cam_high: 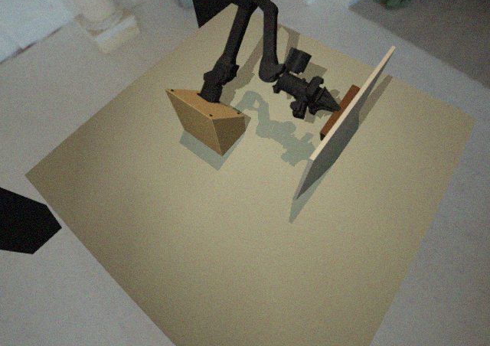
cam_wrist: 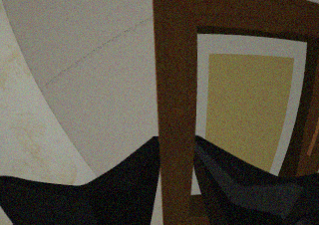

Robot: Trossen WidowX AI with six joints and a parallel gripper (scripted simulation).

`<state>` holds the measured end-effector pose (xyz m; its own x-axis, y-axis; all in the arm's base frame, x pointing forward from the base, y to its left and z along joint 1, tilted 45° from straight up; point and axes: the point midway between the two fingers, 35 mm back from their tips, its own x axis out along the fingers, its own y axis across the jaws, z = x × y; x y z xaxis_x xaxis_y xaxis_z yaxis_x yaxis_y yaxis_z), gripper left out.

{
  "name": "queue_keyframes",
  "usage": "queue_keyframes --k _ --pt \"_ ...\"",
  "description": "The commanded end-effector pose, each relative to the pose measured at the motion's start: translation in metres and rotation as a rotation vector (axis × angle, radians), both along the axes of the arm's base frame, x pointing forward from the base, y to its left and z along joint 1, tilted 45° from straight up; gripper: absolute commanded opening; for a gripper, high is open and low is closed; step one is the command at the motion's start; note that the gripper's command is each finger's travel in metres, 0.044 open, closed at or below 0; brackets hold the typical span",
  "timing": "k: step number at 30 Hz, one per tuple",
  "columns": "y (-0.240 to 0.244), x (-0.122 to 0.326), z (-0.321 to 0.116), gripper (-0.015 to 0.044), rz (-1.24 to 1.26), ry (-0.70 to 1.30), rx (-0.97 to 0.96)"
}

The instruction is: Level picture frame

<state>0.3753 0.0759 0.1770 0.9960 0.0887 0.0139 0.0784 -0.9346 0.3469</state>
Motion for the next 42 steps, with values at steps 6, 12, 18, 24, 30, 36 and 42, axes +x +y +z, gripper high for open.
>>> queue_keyframes --k 6,12,18,24,30,36,42 --pt "0.0005 0.0 -0.0002 0.0 -0.001 -0.005 -0.057" --pt "0.0006 -0.0001 -0.0001 0.0 -0.001 -0.008 -0.089" --pt "0.0006 -0.0001 -0.0001 0.0 -0.001 -0.011 -0.118" --pt "0.0007 -0.0001 -0.0001 0.0 -0.002 -0.013 -0.138" --pt "0.0007 -0.0001 -0.0001 0.0 -0.002 -0.016 -0.167" --pt "0.0008 -0.0001 0.0 0.0 -0.002 -0.02 -0.208" --pt "0.0009 -0.0001 0.0 0.0 -0.003 -0.023 -0.245"
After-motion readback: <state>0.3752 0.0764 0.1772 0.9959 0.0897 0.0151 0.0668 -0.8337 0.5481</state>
